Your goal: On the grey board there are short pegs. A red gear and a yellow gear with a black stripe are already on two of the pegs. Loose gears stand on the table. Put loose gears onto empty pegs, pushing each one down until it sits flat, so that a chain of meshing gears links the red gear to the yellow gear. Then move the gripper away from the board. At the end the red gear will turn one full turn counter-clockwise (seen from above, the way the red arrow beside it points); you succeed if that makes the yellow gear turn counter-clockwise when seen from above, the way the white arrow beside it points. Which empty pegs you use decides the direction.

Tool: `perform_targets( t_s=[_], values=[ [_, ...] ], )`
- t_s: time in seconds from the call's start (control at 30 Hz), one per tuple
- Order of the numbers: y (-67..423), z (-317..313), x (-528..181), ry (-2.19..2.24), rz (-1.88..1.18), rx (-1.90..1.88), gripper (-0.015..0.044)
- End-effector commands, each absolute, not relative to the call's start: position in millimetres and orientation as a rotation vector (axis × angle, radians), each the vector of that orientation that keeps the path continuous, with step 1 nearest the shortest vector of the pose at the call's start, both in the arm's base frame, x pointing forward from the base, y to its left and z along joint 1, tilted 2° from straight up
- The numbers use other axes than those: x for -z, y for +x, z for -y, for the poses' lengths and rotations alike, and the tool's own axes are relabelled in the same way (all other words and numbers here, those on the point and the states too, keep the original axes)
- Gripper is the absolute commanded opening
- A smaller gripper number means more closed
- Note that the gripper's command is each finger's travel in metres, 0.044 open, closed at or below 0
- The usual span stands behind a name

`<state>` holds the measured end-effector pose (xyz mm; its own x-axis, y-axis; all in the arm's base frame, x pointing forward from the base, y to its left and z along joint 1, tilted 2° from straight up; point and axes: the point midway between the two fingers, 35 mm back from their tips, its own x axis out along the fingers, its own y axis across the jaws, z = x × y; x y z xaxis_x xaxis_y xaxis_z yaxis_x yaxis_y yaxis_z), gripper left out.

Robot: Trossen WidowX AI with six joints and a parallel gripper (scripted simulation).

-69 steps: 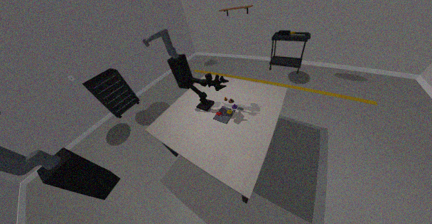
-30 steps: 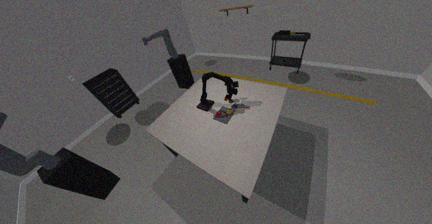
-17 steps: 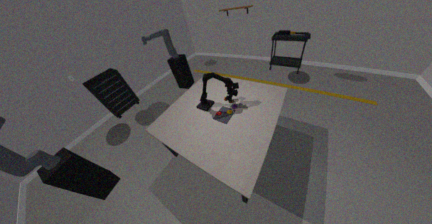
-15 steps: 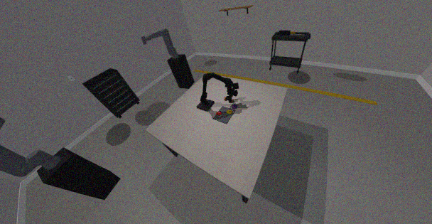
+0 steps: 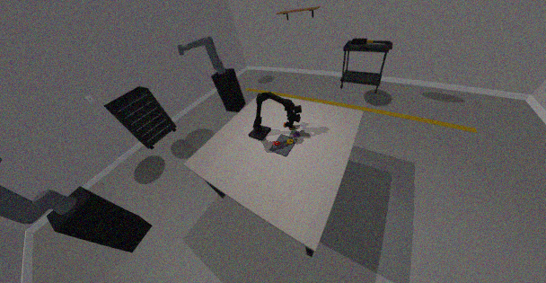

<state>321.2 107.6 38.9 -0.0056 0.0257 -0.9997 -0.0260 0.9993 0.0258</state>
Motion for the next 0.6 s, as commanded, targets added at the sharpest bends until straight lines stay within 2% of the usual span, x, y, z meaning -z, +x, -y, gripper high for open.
perform_targets(
  t_s=[0.0,0.17,0.47,0.57],
  values=[
    [320.5,-108.1,-38.0,0.007,-1.579,-0.038,0.0204],
    [320.5,-108.1,-38.0,0.007,-1.579,-0.038,0.0072],
    [320.5,-108.1,-38.0,0.007,-1.579,-0.038,0.0000],
    [321.3,-108.2,-41.1,0.007,-1.579,-0.038,0.0000]
  ],
)
